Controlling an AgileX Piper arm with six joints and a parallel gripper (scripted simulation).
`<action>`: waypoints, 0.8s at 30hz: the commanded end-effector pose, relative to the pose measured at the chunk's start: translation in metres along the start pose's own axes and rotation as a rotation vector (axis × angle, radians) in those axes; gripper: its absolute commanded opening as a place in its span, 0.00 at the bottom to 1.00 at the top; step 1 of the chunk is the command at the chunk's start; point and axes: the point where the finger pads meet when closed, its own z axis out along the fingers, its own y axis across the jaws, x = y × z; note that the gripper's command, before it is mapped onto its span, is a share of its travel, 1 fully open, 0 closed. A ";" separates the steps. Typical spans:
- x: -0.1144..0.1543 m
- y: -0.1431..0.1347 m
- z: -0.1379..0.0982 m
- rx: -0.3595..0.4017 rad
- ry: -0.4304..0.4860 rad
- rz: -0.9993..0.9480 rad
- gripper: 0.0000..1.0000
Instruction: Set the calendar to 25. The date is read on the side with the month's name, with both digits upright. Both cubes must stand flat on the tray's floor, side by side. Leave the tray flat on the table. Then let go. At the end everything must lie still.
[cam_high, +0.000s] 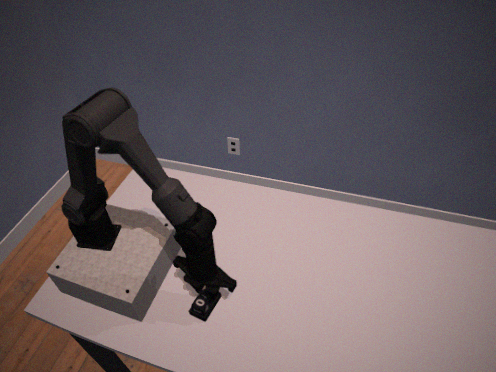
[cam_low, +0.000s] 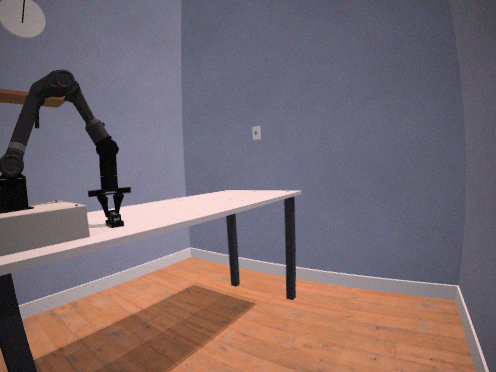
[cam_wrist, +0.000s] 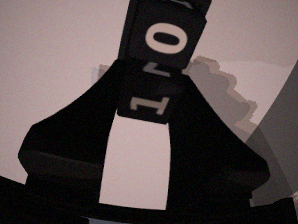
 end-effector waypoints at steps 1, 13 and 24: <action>0.000 0.000 -0.001 -0.003 -0.001 -0.001 0.36; 0.000 -0.001 0.004 0.001 -0.001 -0.001 0.36; 0.000 0.000 0.009 0.000 -0.001 -0.001 0.36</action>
